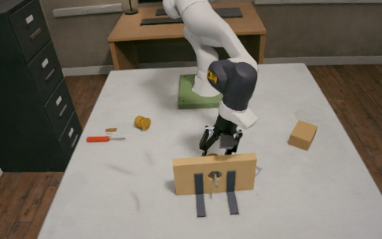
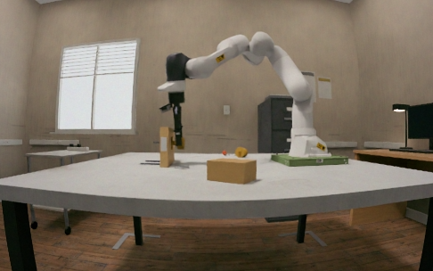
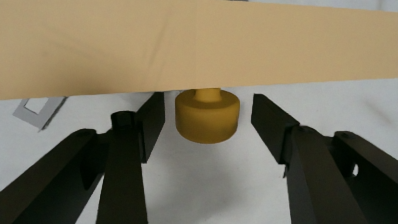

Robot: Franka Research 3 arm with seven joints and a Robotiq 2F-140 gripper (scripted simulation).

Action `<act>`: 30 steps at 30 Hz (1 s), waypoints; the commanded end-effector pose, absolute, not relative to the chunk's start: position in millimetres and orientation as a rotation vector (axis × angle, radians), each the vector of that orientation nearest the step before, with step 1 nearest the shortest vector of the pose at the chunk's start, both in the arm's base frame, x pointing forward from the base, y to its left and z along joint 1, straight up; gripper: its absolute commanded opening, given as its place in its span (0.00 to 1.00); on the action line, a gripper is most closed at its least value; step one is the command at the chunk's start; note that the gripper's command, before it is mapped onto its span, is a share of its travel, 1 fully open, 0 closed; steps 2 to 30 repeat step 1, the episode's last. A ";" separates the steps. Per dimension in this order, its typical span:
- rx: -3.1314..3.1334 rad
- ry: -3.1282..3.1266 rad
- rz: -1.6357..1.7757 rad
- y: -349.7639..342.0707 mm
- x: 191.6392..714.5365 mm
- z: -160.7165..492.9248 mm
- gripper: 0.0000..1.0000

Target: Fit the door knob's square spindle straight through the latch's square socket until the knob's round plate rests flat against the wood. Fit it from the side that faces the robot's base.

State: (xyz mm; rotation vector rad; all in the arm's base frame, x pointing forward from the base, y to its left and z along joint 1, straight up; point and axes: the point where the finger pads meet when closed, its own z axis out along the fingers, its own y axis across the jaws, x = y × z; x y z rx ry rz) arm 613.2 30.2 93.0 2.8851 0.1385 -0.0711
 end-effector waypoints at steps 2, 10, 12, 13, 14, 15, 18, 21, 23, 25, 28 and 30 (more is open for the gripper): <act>2.881 0.148 -0.068 29.5 614.1 93.8 0.57; 2.881 0.148 -0.068 29.5 614.1 93.8 0.57; 2.881 0.148 -0.068 29.5 614.1 93.8 0.57; 2.881 0.148 -0.068 29.5 614.1 93.8 0.57; 2.881 0.148 -0.068 29.5 614.1 93.8 0.57; 2.881 0.148 -0.068 29.5 614.1 93.8 0.57; 2.881 0.148 -0.068 29.5 614.1 93.8 0.57; 2.881 0.148 -0.068 29.5 614.1 93.8 0.57; 2.881 0.148 -0.068 29.5 614.1 93.8 0.57; 2.881 0.148 -0.068 29.5 614.1 93.8 0.57; 2.881 0.148 -0.068 29.5 614.1 93.8 0.57; 2.881 0.148 -0.068 29.5 614.1 93.8 0.57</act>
